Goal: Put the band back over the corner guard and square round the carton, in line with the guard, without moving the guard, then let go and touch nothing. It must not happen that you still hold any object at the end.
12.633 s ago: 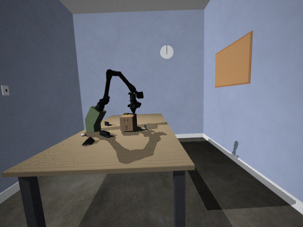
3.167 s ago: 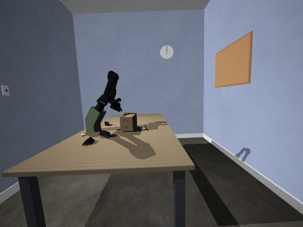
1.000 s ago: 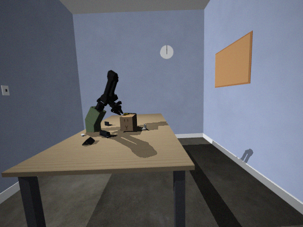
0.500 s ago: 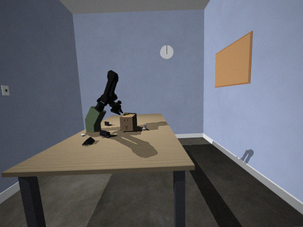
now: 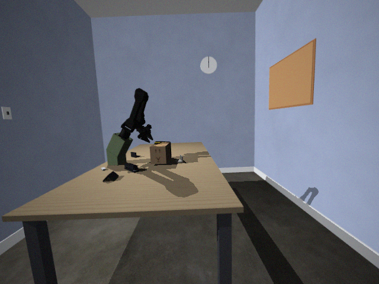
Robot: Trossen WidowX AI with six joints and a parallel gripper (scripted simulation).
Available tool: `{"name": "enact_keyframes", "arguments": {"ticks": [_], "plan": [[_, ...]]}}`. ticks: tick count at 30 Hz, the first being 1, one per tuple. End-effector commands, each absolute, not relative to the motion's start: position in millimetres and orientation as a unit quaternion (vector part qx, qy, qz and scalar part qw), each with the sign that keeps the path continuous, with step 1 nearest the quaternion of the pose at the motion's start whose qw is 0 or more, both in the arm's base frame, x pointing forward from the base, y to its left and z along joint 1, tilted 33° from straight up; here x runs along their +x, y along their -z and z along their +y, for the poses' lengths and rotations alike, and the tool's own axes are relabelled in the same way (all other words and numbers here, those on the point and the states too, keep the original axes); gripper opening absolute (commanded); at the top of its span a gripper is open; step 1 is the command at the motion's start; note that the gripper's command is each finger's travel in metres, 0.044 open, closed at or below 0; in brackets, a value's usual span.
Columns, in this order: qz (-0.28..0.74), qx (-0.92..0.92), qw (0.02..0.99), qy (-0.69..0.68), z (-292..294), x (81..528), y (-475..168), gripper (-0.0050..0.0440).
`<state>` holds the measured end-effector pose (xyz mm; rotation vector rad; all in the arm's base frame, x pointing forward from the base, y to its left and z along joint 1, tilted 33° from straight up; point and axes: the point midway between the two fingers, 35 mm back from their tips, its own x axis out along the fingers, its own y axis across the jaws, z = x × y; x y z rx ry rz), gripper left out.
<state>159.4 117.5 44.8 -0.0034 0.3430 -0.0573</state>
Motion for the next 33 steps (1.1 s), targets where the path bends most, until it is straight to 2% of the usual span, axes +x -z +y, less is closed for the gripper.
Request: {"name": "enact_keyframes", "arguments": {"ticks": [1,33], "plan": [[0.179,0.003,0.983,0.033,121.8,154.3,-48.1,0.0440],[0.172,-0.001,0.984,0.041,121.0,129.1,-91.8,0.0440]]}}
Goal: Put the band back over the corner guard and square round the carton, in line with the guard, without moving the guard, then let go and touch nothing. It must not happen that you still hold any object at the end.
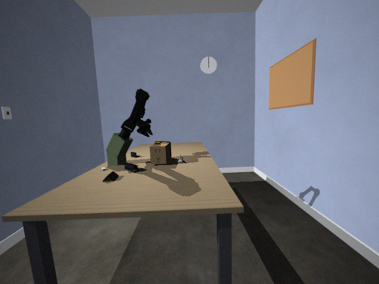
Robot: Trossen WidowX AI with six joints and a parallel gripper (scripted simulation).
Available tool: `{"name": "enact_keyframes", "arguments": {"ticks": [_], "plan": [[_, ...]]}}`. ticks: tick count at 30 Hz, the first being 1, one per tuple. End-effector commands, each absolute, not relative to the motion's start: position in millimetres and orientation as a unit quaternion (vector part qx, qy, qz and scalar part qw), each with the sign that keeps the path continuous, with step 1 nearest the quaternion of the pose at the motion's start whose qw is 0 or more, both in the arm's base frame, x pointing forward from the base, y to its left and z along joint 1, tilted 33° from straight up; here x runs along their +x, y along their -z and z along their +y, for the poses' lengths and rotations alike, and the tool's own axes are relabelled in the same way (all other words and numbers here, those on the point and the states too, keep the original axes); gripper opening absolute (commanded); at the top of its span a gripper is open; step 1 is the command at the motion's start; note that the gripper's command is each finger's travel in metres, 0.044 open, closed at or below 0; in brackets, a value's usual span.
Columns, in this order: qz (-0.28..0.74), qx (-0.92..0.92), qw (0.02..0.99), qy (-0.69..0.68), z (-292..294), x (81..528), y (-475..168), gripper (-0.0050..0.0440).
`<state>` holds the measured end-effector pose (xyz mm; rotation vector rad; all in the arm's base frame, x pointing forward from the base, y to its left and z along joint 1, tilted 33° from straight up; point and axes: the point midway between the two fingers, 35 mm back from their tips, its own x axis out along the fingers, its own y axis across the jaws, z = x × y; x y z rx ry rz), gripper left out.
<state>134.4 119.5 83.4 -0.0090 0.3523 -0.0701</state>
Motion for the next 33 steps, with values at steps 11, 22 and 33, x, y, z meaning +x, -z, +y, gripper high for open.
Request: {"name": "enact_keyframes", "arguments": {"ticks": [11,22,33], "plan": [[0.159,-0.006,0.986,0.044,119.0,123.2,-112.5,0.0440],[0.149,-0.043,0.986,0.052,112.1,122.2,-126.3,0.0440],[0.302,-0.230,0.912,0.156,91.2,127.4,-116.0,0.0440]]}}
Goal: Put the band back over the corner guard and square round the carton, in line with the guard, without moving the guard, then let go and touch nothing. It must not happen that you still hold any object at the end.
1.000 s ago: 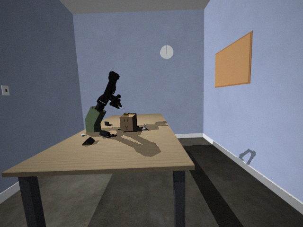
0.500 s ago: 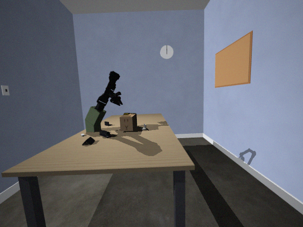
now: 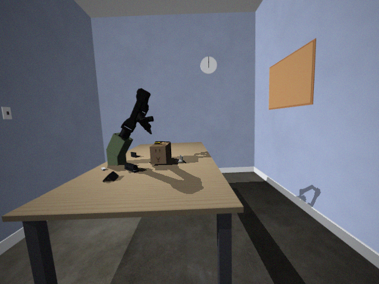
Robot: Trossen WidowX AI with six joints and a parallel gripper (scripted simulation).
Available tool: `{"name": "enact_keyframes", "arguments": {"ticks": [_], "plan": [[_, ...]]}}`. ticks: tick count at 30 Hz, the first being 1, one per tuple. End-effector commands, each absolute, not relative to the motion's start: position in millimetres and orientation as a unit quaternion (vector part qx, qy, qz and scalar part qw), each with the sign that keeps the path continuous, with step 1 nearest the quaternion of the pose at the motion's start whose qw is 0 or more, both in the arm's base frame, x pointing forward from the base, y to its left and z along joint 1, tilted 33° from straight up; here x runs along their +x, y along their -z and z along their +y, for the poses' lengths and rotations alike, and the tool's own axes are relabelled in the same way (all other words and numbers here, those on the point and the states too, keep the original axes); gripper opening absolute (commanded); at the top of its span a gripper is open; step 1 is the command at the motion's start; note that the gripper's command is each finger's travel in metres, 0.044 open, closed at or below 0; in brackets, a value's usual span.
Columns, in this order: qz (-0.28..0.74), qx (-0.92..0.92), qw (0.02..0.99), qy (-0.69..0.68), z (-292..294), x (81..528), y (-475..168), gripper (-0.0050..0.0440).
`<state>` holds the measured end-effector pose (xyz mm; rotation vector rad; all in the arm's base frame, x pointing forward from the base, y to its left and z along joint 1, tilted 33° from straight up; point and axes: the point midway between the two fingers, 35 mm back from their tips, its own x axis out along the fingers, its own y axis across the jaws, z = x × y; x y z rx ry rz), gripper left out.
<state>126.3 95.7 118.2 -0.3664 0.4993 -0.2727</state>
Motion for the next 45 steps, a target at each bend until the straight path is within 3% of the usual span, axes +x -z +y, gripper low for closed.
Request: {"name": "enact_keyframes", "arguments": {"ticks": [1,12,29,45], "plan": [[0.314,-0.243,0.904,0.159,90.1,127.4,-115.4,0.0440],[0.437,-0.341,0.817,0.160,82.3,126.8,-110.9,0.0440],[0.642,-0.428,0.636,0.032,80.9,126.3,-108.2,0.0440],[0.726,-0.414,0.501,-0.225,92.2,138.3,-116.3,0.0440]]}}
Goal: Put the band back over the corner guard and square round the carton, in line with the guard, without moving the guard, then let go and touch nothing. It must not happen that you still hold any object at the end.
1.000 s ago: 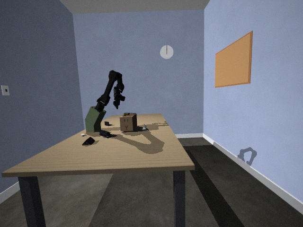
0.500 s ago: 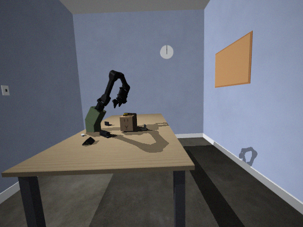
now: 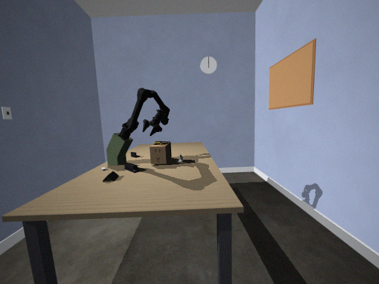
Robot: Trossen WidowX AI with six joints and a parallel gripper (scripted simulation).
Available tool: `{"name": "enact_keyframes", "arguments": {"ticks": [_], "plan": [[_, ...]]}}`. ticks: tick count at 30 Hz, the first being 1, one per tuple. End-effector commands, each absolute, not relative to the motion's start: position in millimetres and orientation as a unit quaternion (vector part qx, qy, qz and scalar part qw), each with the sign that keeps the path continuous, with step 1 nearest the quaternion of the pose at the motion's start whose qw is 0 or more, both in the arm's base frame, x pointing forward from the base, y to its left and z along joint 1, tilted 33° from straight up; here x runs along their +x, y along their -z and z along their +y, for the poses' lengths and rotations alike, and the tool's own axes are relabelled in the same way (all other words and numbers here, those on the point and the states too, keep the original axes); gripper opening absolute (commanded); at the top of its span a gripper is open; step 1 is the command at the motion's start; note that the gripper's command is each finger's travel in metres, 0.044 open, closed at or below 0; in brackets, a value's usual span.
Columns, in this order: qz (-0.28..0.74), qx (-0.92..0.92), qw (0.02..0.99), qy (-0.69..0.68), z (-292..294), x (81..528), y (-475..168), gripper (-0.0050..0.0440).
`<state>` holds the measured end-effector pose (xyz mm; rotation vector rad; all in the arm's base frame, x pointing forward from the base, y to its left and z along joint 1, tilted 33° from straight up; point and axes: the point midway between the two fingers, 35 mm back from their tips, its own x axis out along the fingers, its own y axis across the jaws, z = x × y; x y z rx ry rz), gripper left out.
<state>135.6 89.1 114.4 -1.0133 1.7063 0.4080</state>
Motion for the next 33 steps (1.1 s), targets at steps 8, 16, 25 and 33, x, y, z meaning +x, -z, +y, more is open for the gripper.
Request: {"name": "enact_keyframes", "arguments": {"ticks": [8,16,25,33], "plan": [[0.700,-0.391,0.468,-0.371,98.7,152.1,-125.6,0.0440],[0.632,-0.373,0.460,-0.501,102.6,170.3,-138.1,0.0440],[0.521,-0.369,0.470,-0.610,102.4,193.4,-154.7,0.0440],[0.388,-0.385,0.489,-0.680,96.5,218.1,-173.9,0.0440]]}}
